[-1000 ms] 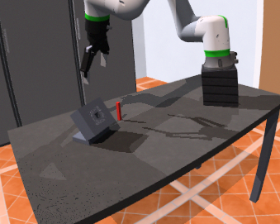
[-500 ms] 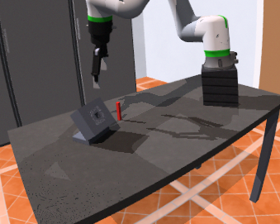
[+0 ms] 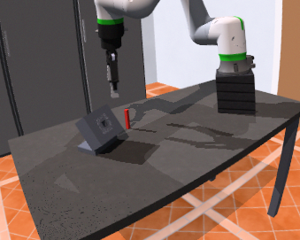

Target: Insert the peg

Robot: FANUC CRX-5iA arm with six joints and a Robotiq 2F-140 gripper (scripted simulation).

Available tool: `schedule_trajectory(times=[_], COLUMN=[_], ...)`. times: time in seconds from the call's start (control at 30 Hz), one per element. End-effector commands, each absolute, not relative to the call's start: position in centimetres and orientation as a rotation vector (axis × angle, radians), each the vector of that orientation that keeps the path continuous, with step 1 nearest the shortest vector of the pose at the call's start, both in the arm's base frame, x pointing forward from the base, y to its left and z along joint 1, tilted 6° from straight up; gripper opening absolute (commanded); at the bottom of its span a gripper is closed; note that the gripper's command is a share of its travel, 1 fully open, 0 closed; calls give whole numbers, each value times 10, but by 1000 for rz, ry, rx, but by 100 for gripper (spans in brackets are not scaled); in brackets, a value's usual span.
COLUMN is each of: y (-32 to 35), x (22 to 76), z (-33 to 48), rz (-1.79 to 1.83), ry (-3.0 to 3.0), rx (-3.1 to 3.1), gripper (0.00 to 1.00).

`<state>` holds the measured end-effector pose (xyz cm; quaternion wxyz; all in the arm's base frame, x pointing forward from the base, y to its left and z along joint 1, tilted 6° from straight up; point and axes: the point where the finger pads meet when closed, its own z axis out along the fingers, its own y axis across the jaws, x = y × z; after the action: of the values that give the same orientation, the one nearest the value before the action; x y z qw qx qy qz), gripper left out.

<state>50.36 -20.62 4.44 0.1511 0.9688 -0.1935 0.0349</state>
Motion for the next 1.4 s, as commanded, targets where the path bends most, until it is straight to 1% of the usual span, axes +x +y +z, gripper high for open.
schedule_trajectory(times=[0.0, 1.1, 1.37], y=[-200, -146, -145], x=[501, 490, 491], z=[40, 13, 7], rz=[77, 69, 71], ry=[-433, 552, 569], rx=[2834, 2999, 2998], gripper=[100, 100, 100])
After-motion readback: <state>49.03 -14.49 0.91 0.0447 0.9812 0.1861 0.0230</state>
